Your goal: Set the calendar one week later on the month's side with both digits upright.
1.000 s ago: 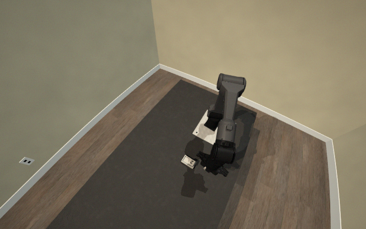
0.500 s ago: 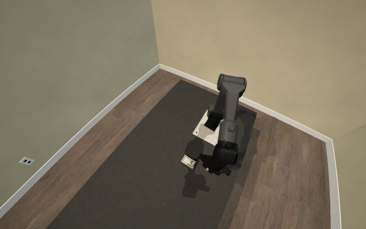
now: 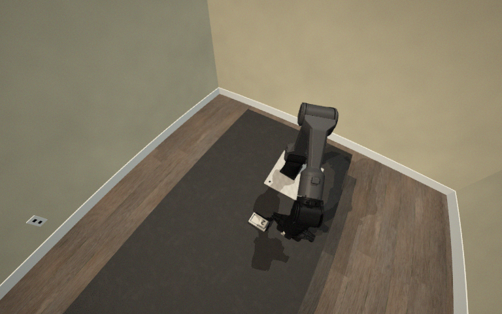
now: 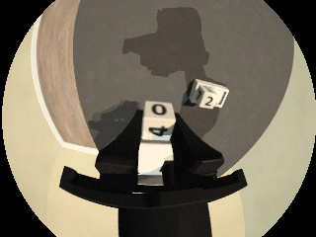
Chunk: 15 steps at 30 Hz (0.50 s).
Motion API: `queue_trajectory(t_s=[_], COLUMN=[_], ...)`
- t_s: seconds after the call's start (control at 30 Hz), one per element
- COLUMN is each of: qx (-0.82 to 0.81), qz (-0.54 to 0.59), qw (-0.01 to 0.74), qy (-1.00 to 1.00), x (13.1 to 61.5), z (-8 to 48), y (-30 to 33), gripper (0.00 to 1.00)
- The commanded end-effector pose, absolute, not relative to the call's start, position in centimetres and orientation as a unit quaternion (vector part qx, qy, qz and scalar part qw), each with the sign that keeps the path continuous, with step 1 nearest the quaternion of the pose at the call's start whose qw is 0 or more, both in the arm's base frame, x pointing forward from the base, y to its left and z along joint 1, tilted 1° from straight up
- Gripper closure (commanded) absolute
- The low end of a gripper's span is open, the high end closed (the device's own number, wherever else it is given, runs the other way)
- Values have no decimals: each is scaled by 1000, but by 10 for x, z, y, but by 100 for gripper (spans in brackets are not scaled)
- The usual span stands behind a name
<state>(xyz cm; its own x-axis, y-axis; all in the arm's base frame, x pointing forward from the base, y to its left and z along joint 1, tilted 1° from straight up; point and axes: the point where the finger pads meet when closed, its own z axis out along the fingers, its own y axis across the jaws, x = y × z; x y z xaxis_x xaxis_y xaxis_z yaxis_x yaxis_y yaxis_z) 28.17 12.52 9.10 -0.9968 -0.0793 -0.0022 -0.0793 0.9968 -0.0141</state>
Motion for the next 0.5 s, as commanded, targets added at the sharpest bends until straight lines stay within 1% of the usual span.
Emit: queue_trajectory(t_s=[0.0, 0.23, 0.3, 0.47], qx=[-39, -39, -39, -39], qz=[-8, -8, -8, -8], qw=[0, 0, 0, 0], qy=[999, 999, 999, 999], x=[282, 282, 282, 283], z=[82, 49, 49, 28], y=[125, 125, 125, 124], gripper=[67, 67, 67, 67])
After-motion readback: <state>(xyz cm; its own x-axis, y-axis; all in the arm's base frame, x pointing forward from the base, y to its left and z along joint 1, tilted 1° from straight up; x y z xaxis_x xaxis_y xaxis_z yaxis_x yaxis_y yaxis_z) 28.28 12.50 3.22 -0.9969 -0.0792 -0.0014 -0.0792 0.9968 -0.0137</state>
